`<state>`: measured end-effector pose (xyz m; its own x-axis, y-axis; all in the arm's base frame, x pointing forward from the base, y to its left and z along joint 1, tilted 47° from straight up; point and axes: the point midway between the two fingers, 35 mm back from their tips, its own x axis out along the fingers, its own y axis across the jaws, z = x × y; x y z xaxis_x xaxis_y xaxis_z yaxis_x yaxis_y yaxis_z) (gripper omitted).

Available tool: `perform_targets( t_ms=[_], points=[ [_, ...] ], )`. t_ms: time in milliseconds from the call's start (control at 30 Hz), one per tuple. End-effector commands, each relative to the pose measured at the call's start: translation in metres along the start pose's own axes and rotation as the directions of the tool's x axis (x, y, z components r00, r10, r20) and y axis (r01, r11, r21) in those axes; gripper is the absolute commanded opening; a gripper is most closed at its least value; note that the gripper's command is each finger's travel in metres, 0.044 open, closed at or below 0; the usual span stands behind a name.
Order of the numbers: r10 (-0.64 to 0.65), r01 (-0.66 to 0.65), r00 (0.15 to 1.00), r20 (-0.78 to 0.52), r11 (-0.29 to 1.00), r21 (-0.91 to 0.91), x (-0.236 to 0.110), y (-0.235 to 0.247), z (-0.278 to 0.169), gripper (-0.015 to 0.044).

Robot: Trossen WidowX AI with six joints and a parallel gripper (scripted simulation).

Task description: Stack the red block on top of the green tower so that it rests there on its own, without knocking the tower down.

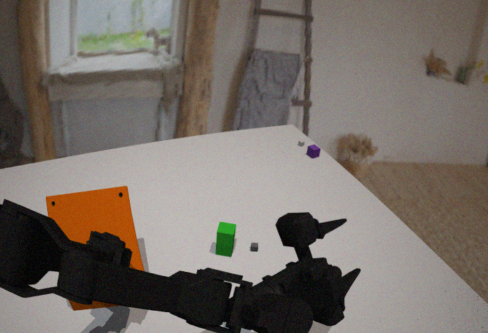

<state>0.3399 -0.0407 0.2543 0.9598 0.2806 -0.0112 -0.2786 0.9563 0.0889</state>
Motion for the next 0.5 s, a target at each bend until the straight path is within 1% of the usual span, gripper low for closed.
perform_targets(
  t_ms=[0,133,233,333,467],
  points=[
    [-0.122,0.155,0.975,-0.185,0.973,0.174,0.025,-0.020,-0.033,0.0440],
    [-0.215,0.319,0.903,-0.372,0.915,0.246,0.039,-0.030,-0.067,0.0440],
    [-0.275,0.443,0.815,-0.510,0.863,0.244,0.044,-0.034,-0.092,0.0440],
    [-0.330,0.557,0.700,-0.633,0.808,0.195,0.043,-0.036,-0.117,0.0440],
    [-0.404,0.674,0.514,-0.756,0.736,0.066,0.036,-0.035,-0.144,0.0440]
  ],
)
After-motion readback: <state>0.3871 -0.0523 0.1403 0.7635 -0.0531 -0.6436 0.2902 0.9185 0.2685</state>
